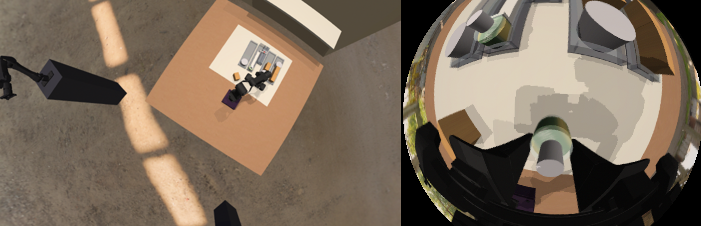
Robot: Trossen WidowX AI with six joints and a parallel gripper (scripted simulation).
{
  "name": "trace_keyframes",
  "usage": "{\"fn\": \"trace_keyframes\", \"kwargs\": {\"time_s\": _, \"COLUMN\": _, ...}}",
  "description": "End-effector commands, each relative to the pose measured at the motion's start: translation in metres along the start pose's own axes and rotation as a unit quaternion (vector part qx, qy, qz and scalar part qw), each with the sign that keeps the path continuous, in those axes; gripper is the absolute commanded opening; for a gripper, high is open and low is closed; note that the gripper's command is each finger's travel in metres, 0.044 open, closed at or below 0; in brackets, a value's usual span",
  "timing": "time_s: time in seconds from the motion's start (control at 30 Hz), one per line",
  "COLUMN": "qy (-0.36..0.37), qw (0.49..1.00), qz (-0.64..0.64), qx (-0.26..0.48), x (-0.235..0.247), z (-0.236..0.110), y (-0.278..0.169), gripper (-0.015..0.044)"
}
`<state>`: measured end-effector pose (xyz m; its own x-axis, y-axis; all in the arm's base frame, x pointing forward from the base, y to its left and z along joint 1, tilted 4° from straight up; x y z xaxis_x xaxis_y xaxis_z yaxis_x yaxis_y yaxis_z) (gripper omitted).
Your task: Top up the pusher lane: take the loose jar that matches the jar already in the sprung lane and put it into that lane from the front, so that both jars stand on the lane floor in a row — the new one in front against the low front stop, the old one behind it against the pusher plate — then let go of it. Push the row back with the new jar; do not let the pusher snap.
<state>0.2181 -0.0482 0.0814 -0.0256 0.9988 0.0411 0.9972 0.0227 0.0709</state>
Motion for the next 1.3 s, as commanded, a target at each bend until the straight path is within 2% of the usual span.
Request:
{"fn": "trace_keyframes", "kwargs": {"time_s": 0.0, "qy": -0.002, "qw": 1.000, "qz": 0.003, "qx": 0.001, "x": 0.000, "z": 0.001, "y": 0.000, "gripper": 0.0164}}
{"fn": "trace_keyframes", "kwargs": {"time_s": 0.03, "qy": -0.002, "qw": 1.000, "qz": 0.003, "qx": 0.001, "x": 0.000, "z": 0.001, "y": 0.000, "gripper": 0.0157}}
{"fn": "trace_keyframes", "kwargs": {"time_s": 0.23, "qy": -0.002, "qw": 1.000, "qz": 0.003, "qx": 0.000, "x": -0.003, "z": -0.018, "y": 0.002, "gripper": 0.0000}}
{"fn": "trace_keyframes", "kwargs": {"time_s": 0.77, "qy": -0.003, "qw": 1.000, "qz": 0.003, "qx": 0.001, "x": -0.008, "z": -0.106, "y": -0.007, "gripper": 0.0000}}
{"fn": "trace_keyframes", "kwargs": {"time_s": 1.27, "qy": -0.001, "qw": 1.000, "qz": -0.013, "qx": 0.000, "x": 0.028, "z": -0.087, "y": 0.026, "gripper": 0.0000}}
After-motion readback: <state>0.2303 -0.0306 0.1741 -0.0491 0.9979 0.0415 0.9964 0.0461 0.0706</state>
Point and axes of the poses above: the point midway between the two fingers, 35 mm back from their tips, its own z axis out along the fingers, its own x axis across the jaws, y = z × x, the point moved 4 cm from there along -z, back along the fingers, and after that the axes turned 10 degrees about z, right-handed, at the moved point
